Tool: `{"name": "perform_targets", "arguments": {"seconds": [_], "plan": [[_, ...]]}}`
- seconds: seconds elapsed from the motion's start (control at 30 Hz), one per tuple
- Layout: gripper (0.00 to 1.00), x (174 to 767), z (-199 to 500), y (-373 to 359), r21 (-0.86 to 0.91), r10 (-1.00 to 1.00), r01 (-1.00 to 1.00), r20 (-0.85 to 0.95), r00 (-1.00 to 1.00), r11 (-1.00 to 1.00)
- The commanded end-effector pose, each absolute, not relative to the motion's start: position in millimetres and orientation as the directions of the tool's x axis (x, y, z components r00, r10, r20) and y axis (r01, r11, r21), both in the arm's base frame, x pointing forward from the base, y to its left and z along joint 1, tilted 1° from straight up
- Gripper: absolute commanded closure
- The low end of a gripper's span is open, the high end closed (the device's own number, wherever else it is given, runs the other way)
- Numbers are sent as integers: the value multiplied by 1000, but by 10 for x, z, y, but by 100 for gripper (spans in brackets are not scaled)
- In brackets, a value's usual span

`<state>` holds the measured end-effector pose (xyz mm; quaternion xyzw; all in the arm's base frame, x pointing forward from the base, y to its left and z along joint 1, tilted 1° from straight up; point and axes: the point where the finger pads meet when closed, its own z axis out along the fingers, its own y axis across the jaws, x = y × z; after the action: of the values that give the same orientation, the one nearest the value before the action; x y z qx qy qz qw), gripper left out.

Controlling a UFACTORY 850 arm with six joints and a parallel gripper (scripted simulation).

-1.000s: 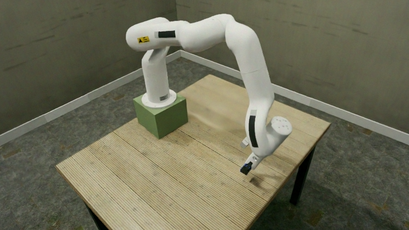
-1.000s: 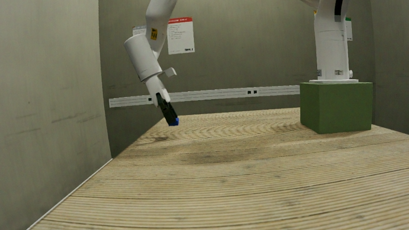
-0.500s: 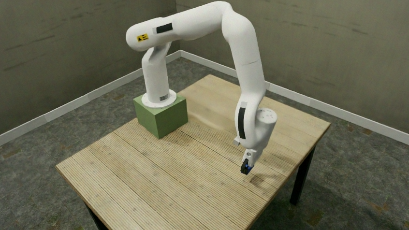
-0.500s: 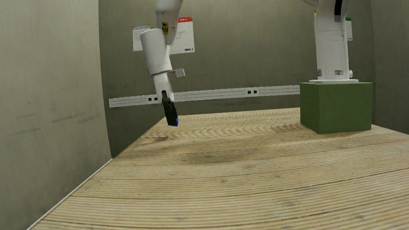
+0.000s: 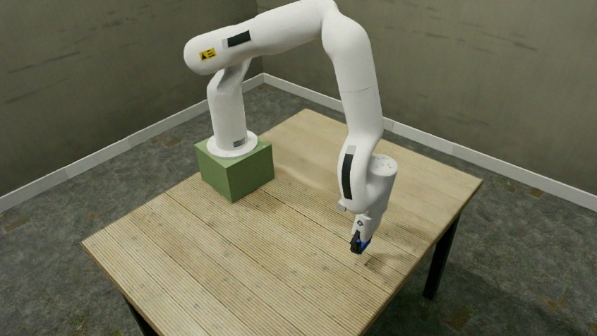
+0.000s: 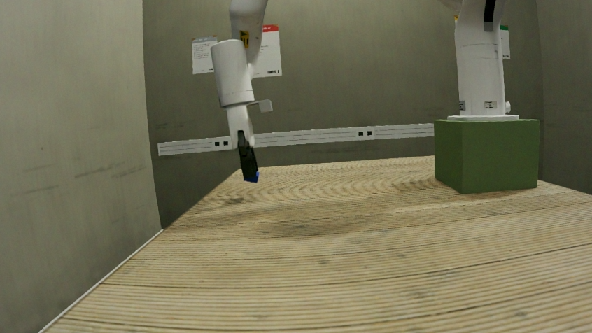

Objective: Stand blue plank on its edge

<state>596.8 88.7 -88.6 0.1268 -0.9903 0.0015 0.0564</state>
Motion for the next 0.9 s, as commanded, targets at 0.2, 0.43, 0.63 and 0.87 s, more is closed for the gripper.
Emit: {"name": "perform_targets", "arguments": {"seconds": [0.2, 0.43, 0.63, 0.87], "plan": [[28, 5966, -890, 1005, 60, -260, -257, 49, -964, 965], [28, 5973, -894, 1063, 82, -260, -260, -21, -966, 962], [28, 5981, -887, 1019, 63, -252, -259, -103, -962, 964], [28, 5955, -875, 883, 11, -247, -251, -148, -958, 968]]}}
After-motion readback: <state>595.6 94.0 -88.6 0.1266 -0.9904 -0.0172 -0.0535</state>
